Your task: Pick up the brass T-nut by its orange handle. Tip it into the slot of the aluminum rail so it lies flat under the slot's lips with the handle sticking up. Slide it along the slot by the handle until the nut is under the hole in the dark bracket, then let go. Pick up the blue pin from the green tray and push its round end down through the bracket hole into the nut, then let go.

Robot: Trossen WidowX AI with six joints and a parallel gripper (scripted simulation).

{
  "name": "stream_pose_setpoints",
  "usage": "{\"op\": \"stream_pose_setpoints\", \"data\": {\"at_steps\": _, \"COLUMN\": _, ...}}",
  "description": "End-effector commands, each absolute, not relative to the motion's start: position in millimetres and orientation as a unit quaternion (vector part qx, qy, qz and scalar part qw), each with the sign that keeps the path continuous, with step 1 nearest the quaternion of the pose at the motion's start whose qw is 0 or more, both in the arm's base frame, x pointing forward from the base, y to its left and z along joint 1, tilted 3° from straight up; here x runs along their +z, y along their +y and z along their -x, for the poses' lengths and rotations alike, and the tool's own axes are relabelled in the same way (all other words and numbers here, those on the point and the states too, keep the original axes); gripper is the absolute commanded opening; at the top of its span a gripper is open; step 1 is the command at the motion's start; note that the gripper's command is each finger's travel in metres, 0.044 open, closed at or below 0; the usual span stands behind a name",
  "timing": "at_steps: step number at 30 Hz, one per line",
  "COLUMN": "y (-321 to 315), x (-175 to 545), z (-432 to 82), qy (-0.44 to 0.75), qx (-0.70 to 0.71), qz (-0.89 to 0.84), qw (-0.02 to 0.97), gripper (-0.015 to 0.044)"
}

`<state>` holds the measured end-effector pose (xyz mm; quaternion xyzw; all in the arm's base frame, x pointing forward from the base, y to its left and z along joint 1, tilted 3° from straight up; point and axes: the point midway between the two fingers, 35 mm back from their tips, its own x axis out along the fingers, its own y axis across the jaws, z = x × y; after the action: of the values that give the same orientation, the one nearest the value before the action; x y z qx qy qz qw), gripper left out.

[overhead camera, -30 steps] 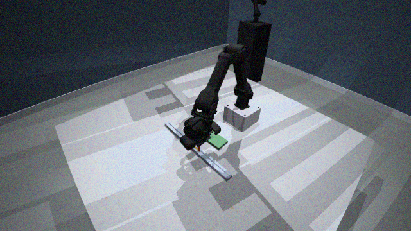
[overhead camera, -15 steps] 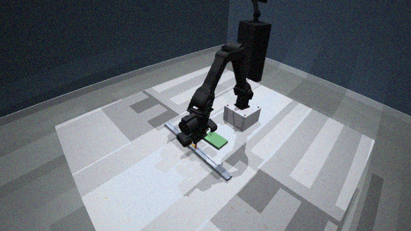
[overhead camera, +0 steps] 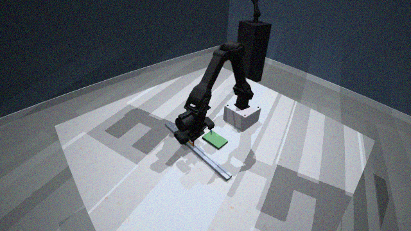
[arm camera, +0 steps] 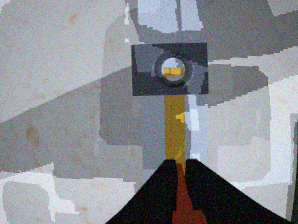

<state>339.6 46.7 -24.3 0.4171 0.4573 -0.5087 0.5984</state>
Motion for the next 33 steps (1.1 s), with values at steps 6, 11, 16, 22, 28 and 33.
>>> {"op": "stream_pose_setpoints", "data": {"at_steps": 6, "y": 41.7, "x": -24.1, "z": -340.8, "qy": 0.456, "qx": -0.508, "qz": -0.415, "qw": 0.601, "gripper": -0.0150}}
{"op": "stream_pose_setpoints", "data": {"at_steps": 11, "y": 40.3, "x": -24.1, "z": -341.0, "qy": 0.456, "qx": -0.508, "qz": -0.415, "qw": 0.601, "gripper": -0.0150}}
{"op": "stream_pose_setpoints", "data": {"at_steps": 16, "y": 40.2, "x": -24.1, "z": -341.0, "qy": 0.456, "qx": -0.508, "qz": -0.415, "qw": 0.601, "gripper": -0.0150}}
{"op": "stream_pose_setpoints", "data": {"at_steps": 22, "y": 41.1, "x": -24.2, "z": -340.4, "qy": 0.457, "qx": -0.509, "qz": -0.417, "qw": 0.599, "gripper": -0.0150}}
{"op": "stream_pose_setpoints", "data": {"at_steps": 28, "y": 41.1, "x": -24.2, "z": -340.4, "qy": 0.457, "qx": -0.509, "qz": -0.417, "qw": 0.599, "gripper": -0.0150}}
{"op": "stream_pose_setpoints", "data": {"at_steps": 33, "y": 41.1, "x": -24.2, "z": -340.4, "qy": 0.457, "qx": -0.509, "qz": -0.417, "qw": 0.599, "gripper": -0.0045}}
